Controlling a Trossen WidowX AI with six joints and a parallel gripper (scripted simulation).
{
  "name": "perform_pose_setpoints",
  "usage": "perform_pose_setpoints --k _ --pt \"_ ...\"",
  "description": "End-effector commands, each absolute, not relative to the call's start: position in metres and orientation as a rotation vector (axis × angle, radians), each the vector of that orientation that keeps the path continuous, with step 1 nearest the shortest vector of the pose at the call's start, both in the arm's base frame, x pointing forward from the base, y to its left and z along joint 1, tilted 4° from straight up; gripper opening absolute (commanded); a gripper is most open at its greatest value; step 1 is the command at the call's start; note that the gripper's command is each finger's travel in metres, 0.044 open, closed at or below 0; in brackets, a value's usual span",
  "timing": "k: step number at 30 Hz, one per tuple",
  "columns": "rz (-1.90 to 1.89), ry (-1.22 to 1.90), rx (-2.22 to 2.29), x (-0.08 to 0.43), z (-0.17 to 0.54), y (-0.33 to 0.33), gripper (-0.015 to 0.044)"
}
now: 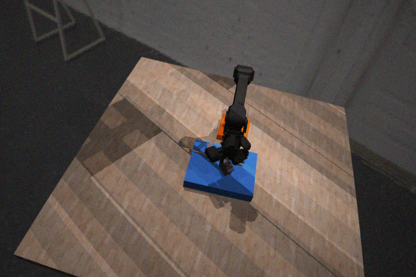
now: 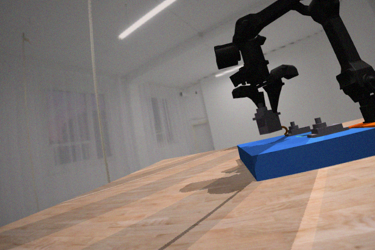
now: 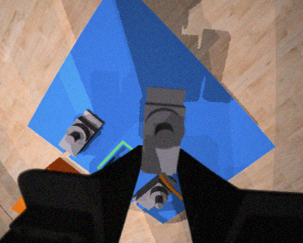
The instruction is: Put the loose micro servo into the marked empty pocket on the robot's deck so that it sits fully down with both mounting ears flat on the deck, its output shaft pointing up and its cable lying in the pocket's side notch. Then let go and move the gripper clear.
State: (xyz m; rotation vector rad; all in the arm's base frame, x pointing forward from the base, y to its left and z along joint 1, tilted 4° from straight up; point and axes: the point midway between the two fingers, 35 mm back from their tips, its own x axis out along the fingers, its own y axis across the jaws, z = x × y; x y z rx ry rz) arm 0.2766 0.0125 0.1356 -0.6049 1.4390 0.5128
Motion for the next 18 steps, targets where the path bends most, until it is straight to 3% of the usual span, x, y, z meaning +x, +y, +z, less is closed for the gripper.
perform_pose_setpoints --k 1,18 --pt "0.388 1.456 -0.479 0.2770 0.1376 0.0122 0.0000" --pt "0.014 1.489 -0.074 0.2769 0.1375 0.0123 0.0000"
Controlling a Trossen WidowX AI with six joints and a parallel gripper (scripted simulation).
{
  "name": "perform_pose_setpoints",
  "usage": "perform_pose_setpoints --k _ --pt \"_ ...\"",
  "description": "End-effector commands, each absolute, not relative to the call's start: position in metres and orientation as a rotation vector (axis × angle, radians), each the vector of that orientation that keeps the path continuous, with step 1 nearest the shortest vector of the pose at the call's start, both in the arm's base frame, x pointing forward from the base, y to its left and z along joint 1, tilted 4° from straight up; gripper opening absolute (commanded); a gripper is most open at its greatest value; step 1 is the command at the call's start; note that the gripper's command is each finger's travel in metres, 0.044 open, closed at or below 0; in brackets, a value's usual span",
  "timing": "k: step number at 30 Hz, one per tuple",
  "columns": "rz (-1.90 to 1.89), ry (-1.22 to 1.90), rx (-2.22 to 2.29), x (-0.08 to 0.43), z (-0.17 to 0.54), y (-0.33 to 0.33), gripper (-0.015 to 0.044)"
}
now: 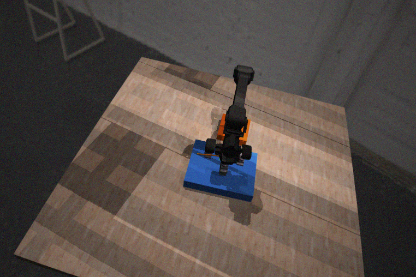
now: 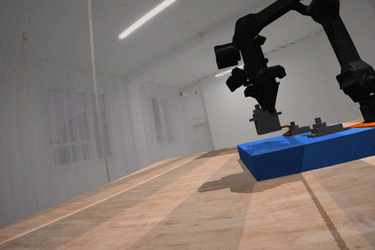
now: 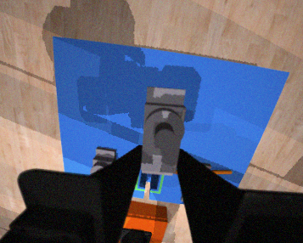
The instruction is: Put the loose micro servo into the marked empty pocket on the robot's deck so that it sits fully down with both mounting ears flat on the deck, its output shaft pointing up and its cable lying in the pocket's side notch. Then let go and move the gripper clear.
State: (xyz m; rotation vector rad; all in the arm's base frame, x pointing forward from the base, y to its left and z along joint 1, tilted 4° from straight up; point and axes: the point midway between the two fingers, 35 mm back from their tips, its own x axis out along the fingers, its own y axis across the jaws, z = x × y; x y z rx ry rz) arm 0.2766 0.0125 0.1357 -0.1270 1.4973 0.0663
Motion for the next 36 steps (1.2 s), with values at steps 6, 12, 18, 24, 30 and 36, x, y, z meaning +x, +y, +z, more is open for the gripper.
perform_pose_setpoints --k 6,12,18,24,30,36 --pt "0.014 1.490 -0.074 0.275 0.137 0.012 0.0000" --pt "0.014 1.491 -0.074 0.256 0.136 0.011 0.0000" --pt "0.014 1.493 -0.075 0.232 0.134 0.010 0.0000" --pt "0.014 1.494 -0.075 0.207 0.132 0.008 0.0000" --pt "0.014 1.496 -0.075 0.182 0.130 0.007 0.0000" --pt "0.014 1.497 -0.075 0.168 0.129 0.006 0.0000"
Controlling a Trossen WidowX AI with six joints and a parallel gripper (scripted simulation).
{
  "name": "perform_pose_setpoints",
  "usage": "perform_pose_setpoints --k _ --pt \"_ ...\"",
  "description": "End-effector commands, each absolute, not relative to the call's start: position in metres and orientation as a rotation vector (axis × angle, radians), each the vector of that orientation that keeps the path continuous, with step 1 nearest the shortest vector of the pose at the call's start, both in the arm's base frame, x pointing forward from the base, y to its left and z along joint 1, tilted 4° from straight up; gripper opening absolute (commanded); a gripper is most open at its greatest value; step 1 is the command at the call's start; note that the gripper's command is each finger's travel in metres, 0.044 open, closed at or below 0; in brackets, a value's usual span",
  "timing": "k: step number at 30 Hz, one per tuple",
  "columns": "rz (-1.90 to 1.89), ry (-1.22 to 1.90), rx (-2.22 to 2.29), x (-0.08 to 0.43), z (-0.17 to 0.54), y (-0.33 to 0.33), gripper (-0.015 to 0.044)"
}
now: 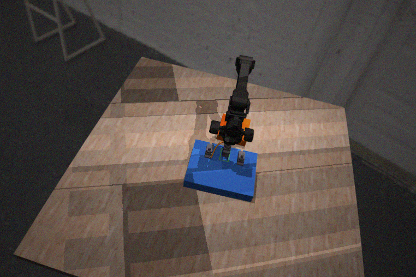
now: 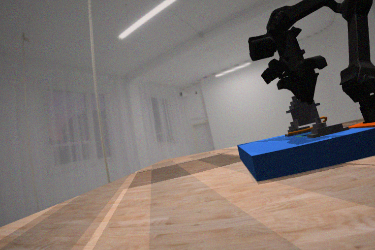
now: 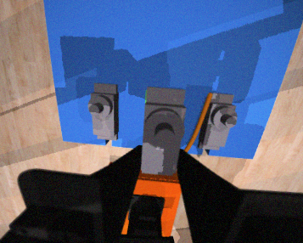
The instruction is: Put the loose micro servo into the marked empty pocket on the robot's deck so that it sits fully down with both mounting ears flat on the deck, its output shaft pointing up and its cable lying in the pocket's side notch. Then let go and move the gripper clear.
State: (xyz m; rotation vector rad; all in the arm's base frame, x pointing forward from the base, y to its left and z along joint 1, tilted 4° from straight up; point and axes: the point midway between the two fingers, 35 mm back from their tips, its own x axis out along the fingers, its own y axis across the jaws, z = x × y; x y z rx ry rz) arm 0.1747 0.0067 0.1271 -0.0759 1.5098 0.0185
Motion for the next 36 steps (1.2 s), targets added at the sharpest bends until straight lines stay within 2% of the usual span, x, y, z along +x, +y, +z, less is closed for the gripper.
perform_pose_setpoints --k 1,36 --pt "0.014 1.497 -0.075 0.168 0.128 0.006 0.0000" --pt "0.014 1.497 -0.075 0.172 0.103 0.005 0.0000"
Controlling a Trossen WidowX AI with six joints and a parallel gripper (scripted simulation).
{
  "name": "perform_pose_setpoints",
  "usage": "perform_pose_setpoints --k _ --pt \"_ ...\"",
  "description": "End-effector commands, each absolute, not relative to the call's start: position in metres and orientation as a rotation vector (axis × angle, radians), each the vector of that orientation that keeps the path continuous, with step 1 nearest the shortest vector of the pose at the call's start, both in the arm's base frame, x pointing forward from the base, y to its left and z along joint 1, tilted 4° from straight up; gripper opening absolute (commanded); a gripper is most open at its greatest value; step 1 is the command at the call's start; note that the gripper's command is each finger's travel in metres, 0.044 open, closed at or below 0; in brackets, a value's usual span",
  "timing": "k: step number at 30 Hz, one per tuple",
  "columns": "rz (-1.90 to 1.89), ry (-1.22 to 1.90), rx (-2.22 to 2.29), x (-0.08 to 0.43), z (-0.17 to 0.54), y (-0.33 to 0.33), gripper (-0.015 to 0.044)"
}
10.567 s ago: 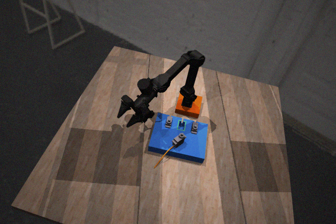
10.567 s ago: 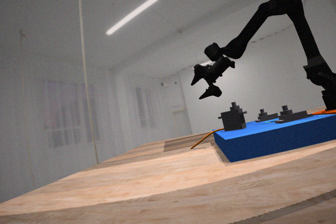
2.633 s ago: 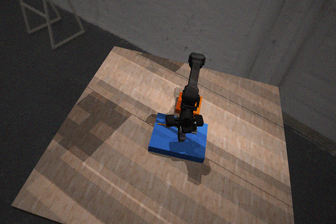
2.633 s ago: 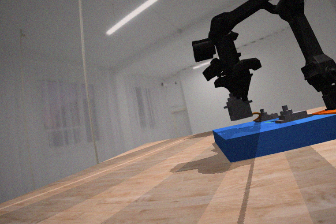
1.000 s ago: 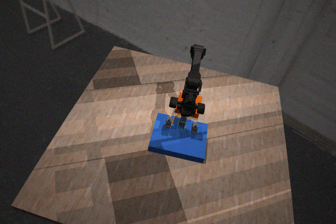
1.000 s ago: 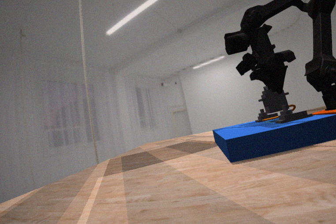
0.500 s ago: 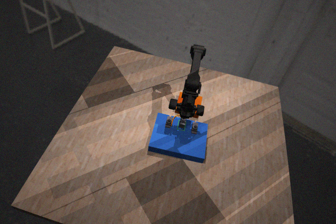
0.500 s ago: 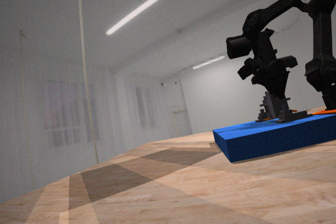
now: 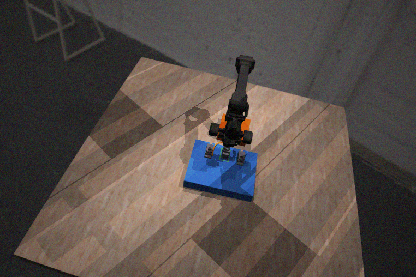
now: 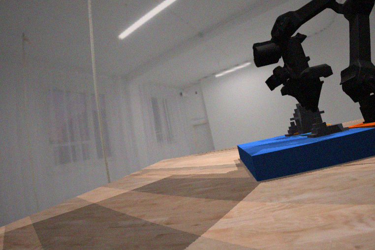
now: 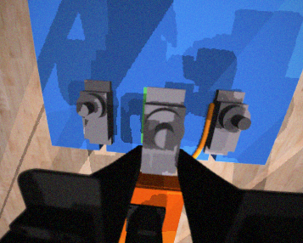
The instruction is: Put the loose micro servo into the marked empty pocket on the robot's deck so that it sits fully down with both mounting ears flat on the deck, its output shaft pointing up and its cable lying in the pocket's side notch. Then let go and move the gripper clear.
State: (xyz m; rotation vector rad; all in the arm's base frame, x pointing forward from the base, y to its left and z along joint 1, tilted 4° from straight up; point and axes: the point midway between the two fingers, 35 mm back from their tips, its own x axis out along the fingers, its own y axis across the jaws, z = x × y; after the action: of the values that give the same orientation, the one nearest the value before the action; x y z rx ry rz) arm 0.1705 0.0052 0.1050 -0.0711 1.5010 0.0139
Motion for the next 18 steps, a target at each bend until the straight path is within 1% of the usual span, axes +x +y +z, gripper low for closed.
perform_pose_setpoints --k 1,18 --pt "0.014 1.497 -0.075 0.172 0.102 0.005 0.0000" --pt "0.014 1.497 -0.075 0.173 0.087 0.004 0.0000"
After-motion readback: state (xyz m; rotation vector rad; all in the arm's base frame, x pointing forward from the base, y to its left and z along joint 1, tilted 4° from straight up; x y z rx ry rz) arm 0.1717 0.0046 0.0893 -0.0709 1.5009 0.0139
